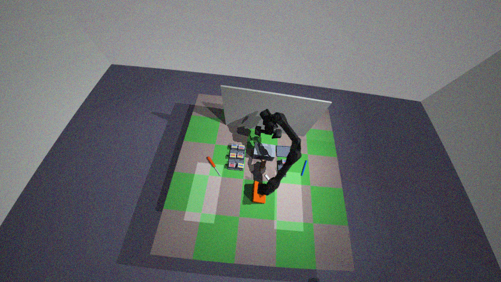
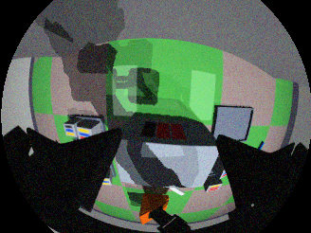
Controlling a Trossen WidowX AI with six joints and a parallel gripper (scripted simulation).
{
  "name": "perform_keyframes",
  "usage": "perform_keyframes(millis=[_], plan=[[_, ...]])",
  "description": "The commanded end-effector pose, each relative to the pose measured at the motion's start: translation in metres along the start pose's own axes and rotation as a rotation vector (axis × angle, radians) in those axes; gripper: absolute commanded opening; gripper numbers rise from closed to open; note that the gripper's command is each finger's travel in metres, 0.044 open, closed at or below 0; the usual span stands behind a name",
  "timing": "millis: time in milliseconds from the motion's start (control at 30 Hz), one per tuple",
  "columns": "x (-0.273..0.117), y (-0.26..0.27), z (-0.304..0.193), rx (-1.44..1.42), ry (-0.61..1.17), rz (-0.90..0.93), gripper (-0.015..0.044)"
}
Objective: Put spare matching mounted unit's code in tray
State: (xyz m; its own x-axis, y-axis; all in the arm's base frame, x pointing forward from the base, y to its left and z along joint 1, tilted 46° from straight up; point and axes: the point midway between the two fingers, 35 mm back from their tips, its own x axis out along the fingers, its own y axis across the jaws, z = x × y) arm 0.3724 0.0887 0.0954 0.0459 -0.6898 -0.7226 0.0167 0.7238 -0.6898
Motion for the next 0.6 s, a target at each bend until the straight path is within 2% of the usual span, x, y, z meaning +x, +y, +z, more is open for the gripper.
perform_keyframes(millis=[0,400,567], plan=[[0.002,-0.003,0.001,0.01,0.002,-0.021,0.044],[0.002,0.0,0.0,-0.004,0.002,-0.019,0.044],[-0.009,0.073,-0.036,-0.375,-0.007,0.018,0.044]])
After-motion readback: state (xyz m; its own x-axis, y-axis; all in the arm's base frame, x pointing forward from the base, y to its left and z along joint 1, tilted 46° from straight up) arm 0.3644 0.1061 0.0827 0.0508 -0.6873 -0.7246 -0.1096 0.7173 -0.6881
